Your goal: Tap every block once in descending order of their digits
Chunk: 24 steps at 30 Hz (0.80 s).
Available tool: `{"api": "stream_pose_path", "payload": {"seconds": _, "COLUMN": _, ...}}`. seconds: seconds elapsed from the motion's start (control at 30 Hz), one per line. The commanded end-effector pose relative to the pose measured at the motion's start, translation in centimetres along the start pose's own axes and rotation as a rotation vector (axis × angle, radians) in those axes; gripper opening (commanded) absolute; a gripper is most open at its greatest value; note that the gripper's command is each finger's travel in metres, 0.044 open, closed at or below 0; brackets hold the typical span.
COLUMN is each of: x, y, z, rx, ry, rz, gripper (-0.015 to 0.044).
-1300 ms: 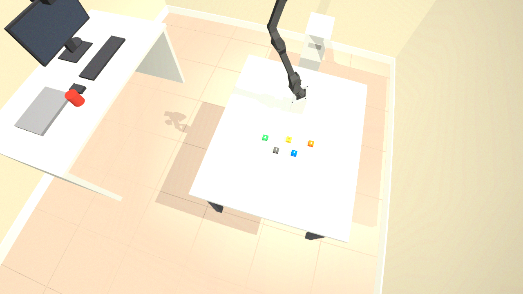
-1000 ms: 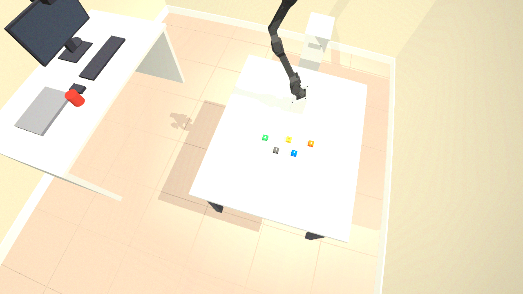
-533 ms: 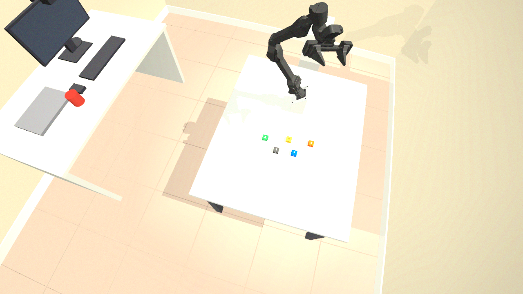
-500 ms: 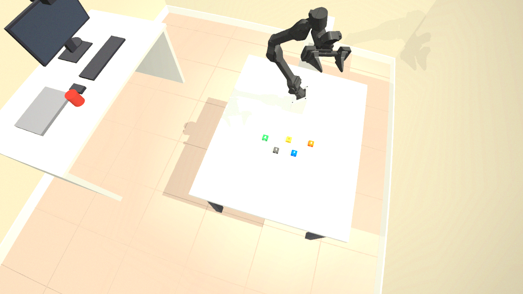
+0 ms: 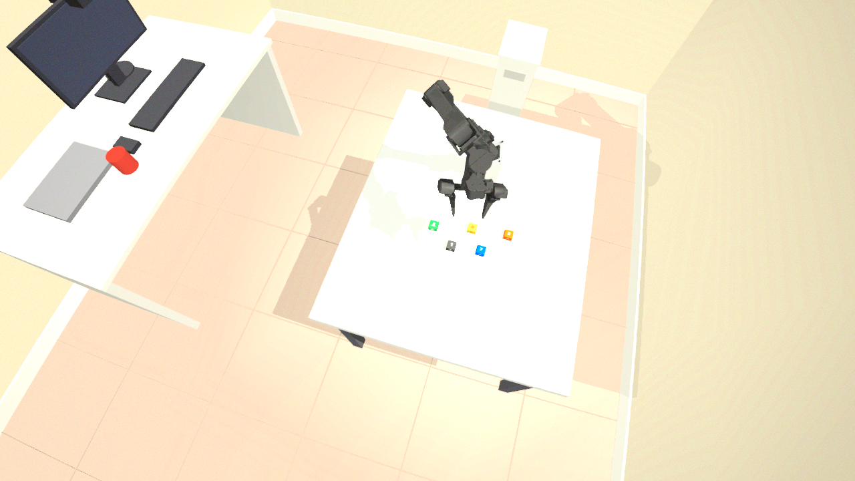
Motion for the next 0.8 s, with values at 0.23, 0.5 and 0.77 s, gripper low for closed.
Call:
{"api": "stream_pose_path", "payload": {"seconds": 0.23, "x": -8.8, "y": -17.2, "z": -10.5, "rx": -0.248, "ry": -0.187, "rz": 0.610, "gripper": 0.0400}}
{"api": "stream_pose_path", "payload": {"seconds": 0.5, "x": -8.9, "y": -19.1, "z": -11.2, "rx": -0.277, "ry": -0.203, "rz": 0.672, "gripper": 0.0400}}
{"api": "stream_pose_path", "payload": {"seconds": 0.77, "x": -8.9, "y": -19.1, "z": -11.2, "rx": -0.277, "ry": -0.203, "rz": 0.672, "gripper": 0.0400}}
Point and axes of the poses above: the point midway between the two fingers, 35 mm back from their tips, its own x axis back along the fingers, its own z axis across the jaws, y = z × x, the point moved 1 cm from there along x, back along the fingers, and after that the axes turned 14 degrees about -x, right-handed, at the moved point
